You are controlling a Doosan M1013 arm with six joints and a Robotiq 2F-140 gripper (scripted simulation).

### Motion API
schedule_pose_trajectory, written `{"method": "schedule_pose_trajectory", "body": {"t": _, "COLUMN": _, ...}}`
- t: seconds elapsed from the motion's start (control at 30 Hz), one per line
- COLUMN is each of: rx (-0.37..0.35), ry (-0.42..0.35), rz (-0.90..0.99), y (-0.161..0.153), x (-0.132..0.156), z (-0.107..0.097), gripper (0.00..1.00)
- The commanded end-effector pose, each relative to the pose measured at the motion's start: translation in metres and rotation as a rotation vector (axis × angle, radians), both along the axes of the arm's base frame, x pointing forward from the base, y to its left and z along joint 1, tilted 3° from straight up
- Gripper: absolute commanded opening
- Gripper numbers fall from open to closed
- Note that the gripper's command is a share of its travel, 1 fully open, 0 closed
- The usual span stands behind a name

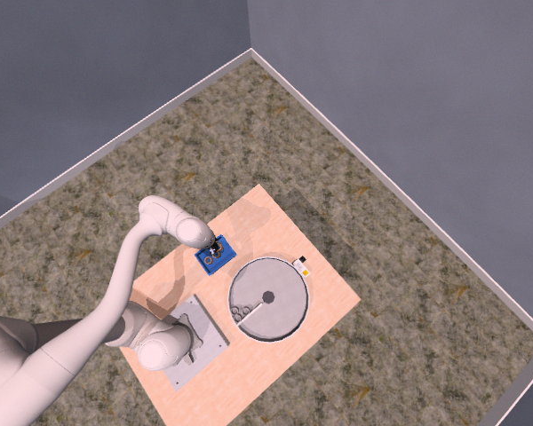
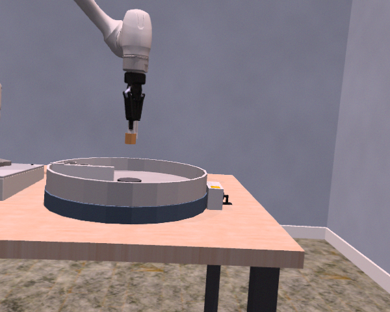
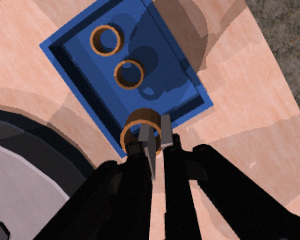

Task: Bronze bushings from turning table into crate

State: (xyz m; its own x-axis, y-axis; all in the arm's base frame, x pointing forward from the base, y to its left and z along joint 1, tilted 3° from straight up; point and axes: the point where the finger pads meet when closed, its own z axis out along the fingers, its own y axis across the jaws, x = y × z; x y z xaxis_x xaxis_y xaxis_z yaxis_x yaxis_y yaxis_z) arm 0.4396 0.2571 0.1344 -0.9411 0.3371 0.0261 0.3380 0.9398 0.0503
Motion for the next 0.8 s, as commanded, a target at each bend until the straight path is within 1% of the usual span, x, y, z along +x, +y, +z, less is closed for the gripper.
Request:
{"method": "schedule_pose_trajectory", "body": {"t": 0.0, "rx": 0.0, "ry": 0.0, "rz": 0.0, "y": 0.0, "x": 0.0, "z": 0.0, "gripper": 0.0}}
{"method": "schedule_pose_trajectory", "body": {"t": 0.1, "rx": 0.0, "ry": 0.0, "rz": 0.0, "y": 0.0, "x": 0.0, "z": -0.002, "gripper": 0.0}}
{"method": "schedule_pose_trajectory", "body": {"t": 0.17, "rx": 0.0, "ry": 0.0, "rz": 0.0, "y": 0.0, "x": 0.0, "z": -0.006, "gripper": 0.0}}
{"method": "schedule_pose_trajectory", "body": {"t": 0.27, "rx": 0.0, "ry": 0.0, "rz": 0.0, "y": 0.001, "x": 0.0, "z": -0.02, "gripper": 0.0}}
{"method": "schedule_pose_trajectory", "body": {"t": 0.37, "rx": 0.0, "ry": 0.0, "rz": 0.0, "y": 0.002, "x": 0.0, "z": -0.037, "gripper": 0.0}}
{"method": "schedule_pose_trajectory", "body": {"t": 0.43, "rx": 0.0, "ry": 0.0, "rz": 0.0, "y": 0.002, "x": 0.0, "z": -0.037, "gripper": 0.0}}
{"method": "schedule_pose_trajectory", "body": {"t": 0.6, "rx": 0.0, "ry": 0.0, "rz": 0.0, "y": 0.004, "x": -0.001, "z": -0.062, "gripper": 0.0}}
{"method": "schedule_pose_trajectory", "body": {"t": 0.67, "rx": 0.0, "ry": 0.0, "rz": 0.0, "y": 0.004, "x": -0.001, "z": -0.068, "gripper": 0.0}}
{"method": "schedule_pose_trajectory", "body": {"t": 0.77, "rx": 0.0, "ry": 0.0, "rz": 0.0, "y": 0.004, "x": -0.001, "z": -0.071, "gripper": 0.0}}
